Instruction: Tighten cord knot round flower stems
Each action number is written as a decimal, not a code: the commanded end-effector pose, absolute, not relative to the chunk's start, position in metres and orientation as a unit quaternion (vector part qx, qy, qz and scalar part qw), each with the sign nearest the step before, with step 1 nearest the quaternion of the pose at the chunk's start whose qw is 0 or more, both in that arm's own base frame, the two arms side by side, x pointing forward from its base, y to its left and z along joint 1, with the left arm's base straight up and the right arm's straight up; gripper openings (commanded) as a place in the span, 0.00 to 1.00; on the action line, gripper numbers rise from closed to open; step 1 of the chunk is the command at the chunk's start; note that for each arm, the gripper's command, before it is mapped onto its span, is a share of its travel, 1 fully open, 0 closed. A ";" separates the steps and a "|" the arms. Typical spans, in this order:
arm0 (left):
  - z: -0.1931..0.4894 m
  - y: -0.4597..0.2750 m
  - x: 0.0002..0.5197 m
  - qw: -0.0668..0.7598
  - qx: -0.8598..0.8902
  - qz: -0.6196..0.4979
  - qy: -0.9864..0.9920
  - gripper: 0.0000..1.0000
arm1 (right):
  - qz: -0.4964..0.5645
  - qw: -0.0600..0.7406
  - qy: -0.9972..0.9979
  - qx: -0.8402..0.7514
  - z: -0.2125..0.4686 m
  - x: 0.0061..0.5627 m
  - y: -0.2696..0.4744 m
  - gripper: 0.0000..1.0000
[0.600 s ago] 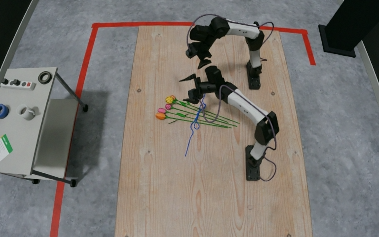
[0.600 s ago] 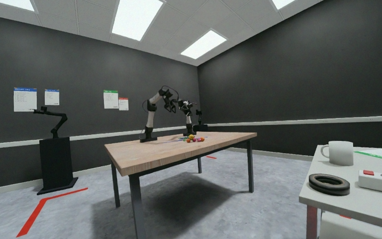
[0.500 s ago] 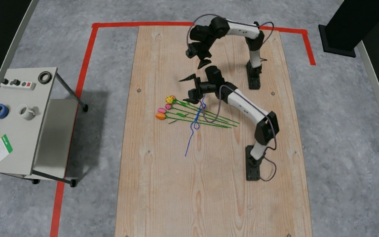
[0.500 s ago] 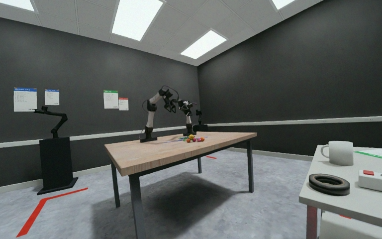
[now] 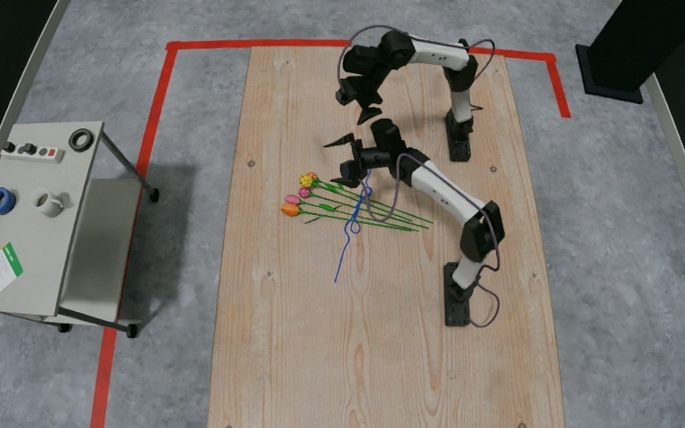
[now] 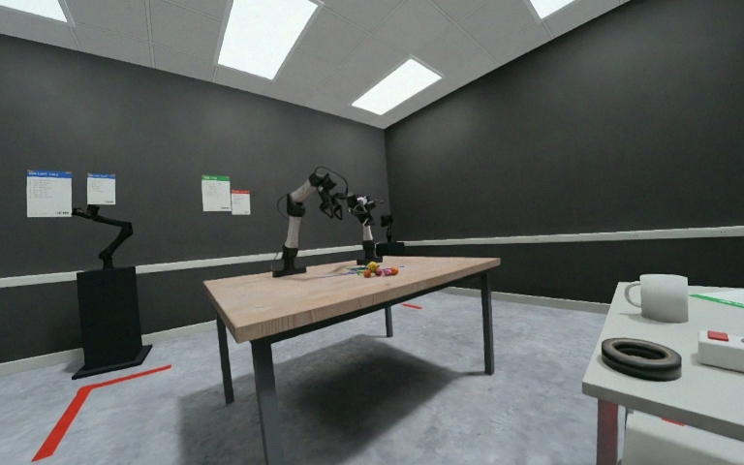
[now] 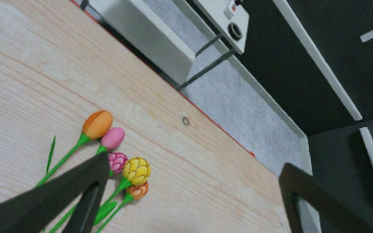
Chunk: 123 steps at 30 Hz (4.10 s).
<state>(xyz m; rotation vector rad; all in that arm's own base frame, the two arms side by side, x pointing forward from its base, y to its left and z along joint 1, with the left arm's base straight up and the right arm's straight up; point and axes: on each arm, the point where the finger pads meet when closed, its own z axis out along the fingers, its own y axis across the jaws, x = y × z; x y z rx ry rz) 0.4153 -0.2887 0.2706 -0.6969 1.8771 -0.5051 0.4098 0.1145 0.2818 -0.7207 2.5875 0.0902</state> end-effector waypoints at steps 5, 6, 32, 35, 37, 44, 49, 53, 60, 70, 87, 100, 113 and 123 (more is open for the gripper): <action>0.264 -0.280 0.410 0.490 -0.311 -0.210 0.787 0.43 | 0.035 0.251 0.927 -0.276 0.293 0.410 0.117 0.43; 0.260 -0.277 0.408 0.482 -0.318 -0.208 0.789 0.32 | 0.034 0.253 0.925 -0.281 0.292 0.410 0.117 0.32; 0.037 -0.125 0.373 0.055 -0.589 -0.037 0.805 0.27 | -0.013 0.101 0.829 -0.550 0.089 0.363 0.110 0.27; 0.024 -0.112 0.375 0.030 -0.605 -0.025 0.795 0.27 | -0.013 0.074 0.816 -0.574 0.062 0.353 0.108 0.27; 0.013 -0.103 0.374 0.014 -0.615 -0.016 0.788 0.27 | -0.011 0.053 0.806 -0.590 0.042 0.346 0.107 0.27; -0.002 -0.086 0.379 0.003 -0.632 -0.004 0.775 0.27 | -0.009 0.013 0.782 -0.623 0.000 0.327 0.105 0.27; 0.004 -0.088 0.381 0.008 -0.630 -0.010 0.776 0.27 | -0.004 0.000 0.782 -0.623 -0.010 0.320 0.105 0.27; 0.004 -0.088 0.380 0.007 -0.631 -0.009 0.776 0.27 | 0.001 -0.001 0.783 -0.622 -0.016 0.319 0.106 0.27; -0.021 -0.091 0.372 -0.003 -0.634 0.005 0.773 0.27 | 0.002 -0.005 0.783 -0.622 -0.028 0.317 0.105 0.27; -0.033 -0.092 0.371 -0.004 -0.633 0.005 0.774 0.27 | 0.000 0.000 0.783 -0.622 -0.026 0.328 0.108 0.27; -0.032 -0.090 0.374 -0.004 -0.633 0.005 0.774 0.00 | -0.002 0.004 0.783 -0.622 -0.025 0.321 0.105 0.00; 0.001 -0.090 0.381 0.010 -0.631 -0.013 0.775 0.00 | -0.006 0.013 0.783 -0.622 0.001 0.326 0.106 0.00; 0.076 -0.087 0.379 0.011 -0.632 -0.014 0.775 0.00 | -0.006 0.013 0.784 -0.621 0.075 0.325 0.104 0.00; 0.125 -0.086 0.377 -0.001 -0.632 0.001 0.775 0.00 | -0.006 0.014 0.784 -0.621 0.138 0.325 0.102 0.00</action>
